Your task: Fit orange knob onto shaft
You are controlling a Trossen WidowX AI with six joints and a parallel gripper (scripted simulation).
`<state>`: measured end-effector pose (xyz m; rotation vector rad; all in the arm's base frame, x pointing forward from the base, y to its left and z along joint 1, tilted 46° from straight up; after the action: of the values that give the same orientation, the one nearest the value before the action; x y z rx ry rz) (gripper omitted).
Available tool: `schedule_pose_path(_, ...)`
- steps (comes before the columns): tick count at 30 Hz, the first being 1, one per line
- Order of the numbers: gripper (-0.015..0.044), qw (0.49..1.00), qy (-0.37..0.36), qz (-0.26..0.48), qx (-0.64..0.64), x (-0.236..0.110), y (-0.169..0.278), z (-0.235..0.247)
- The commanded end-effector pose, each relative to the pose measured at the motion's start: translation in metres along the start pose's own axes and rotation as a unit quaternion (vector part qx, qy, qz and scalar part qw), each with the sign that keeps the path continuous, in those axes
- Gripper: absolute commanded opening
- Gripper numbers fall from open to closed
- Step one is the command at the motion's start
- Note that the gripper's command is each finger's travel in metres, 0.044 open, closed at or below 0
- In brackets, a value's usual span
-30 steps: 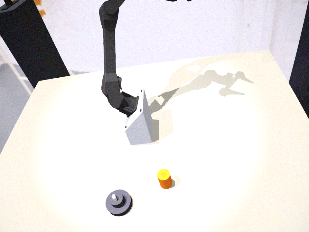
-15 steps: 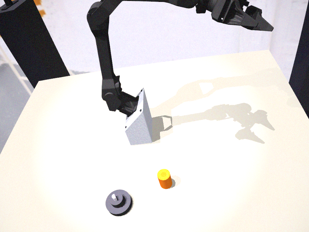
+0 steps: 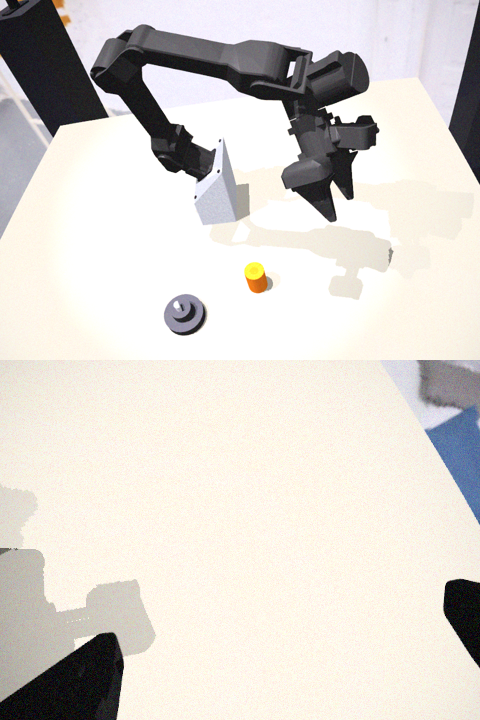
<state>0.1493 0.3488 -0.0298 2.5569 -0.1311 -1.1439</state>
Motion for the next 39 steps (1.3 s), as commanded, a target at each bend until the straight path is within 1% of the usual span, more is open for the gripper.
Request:
schedule_pose_path(1, 0.044, 0.994, -0.075, 0.078, -0.012, 0.029, 0.055, -0.016)
schedule_pose_path(4, 0.044, 0.981, -0.139, 0.133, -0.015, 0.046, 0.099, -0.023)
schedule_pose_path(8, 0.044, 0.952, -0.232, 0.198, -0.015, 0.059, 0.157, -0.025)
schedule_pose_path(10, 0.044, 0.941, -0.262, 0.215, -0.014, 0.062, 0.174, -0.025)
schedule_pose_path(16, 0.044, 0.939, -0.265, 0.217, -0.014, 0.064, 0.177, -0.023)
schedule_pose_path(19, 0.044, 0.939, -0.265, 0.218, -0.014, 0.088, 0.187, -0.009)
schedule_pose_path(20, 0.044, 0.939, -0.265, 0.218, -0.014, 0.09, 0.188, -0.007)
schedule_pose_path(24, 0.044, 0.939, -0.265, 0.218, -0.014, 0.091, 0.188, -0.007)
schedule_pose_path(27, 0.044, 0.939, -0.265, 0.218, -0.014, 0.101, 0.192, 0.0)
schedule_pose_path(39, 0.044, 0.939, -0.264, 0.218, -0.012, 0.113, 0.197, 0.006)
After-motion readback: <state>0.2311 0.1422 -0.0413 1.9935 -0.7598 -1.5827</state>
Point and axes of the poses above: the point midway between the two fingers, 35 mm back from their tips, its own x axis out along the fingers, its own z axis across the jaws, y = z × x, the point moved 5 cm from there along -x, back along the fingers, and after that the axes turned 6 degrees about -x, right-handed, at the moved point
